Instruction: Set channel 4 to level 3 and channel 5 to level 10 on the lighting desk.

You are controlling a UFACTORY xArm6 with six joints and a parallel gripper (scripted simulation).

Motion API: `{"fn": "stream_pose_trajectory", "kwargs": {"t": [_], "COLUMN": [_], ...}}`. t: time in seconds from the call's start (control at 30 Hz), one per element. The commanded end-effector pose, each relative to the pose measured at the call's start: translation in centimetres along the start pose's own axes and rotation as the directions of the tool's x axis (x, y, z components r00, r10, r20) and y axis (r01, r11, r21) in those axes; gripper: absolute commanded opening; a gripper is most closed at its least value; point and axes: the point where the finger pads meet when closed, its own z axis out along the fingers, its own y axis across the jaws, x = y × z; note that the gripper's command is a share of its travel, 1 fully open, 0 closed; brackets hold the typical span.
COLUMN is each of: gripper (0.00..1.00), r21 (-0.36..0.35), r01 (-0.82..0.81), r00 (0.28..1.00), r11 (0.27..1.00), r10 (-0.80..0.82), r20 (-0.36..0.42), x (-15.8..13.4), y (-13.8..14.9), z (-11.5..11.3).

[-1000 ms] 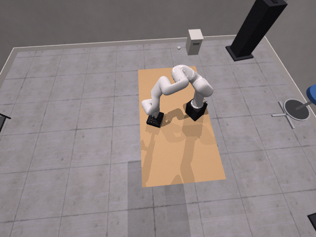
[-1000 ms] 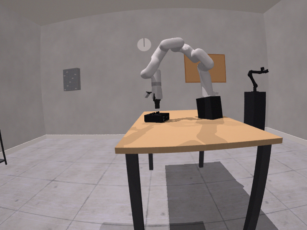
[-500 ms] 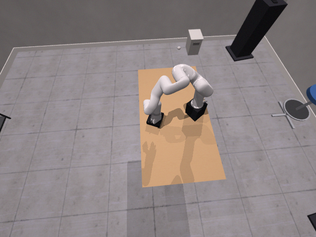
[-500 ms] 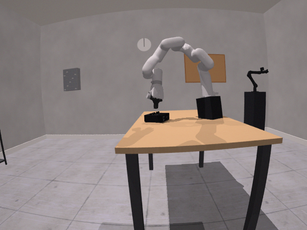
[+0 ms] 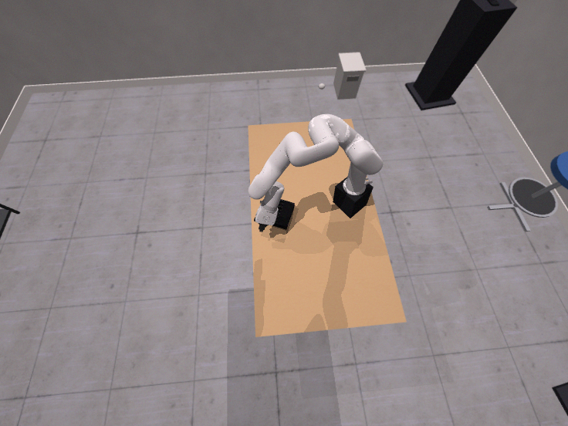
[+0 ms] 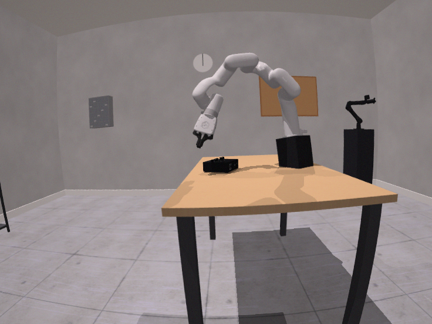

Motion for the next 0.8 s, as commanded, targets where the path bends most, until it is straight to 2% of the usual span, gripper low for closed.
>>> {"fn": "stream_pose_trajectory", "kwargs": {"t": [0.0,0.17,0.37,0.43,0.47,0.57,0.77], "gripper": [0.0,0.0,0.0,0.0,0.0,0.0,0.0], "r21": [0.08,0.147,0.212,0.212,0.242,0.259,0.31], "r01": [-0.258,-0.498,-0.729,-0.729,-0.811,-0.859,-0.935], "r00": [0.964,0.858,0.649,0.649,0.527,0.433,0.15], "r11": [0.963,0.855,0.65,0.65,0.532,0.442,0.171], "r10": [0.262,0.51,0.756,0.756,0.845,0.896,0.985], "r20": [-0.044,-0.065,-0.087,-0.087,-0.093,-0.093,-0.091], "x": [2.5,7.0,11.2,11.2,11.7,12.7,13.7], "y": [-2.7,-2.9,-0.5,-0.5,0.0,1.4,3.4], "z": [-0.1,-0.7,-1.6,-1.6,-1.8,-2.1,-2.5]}}
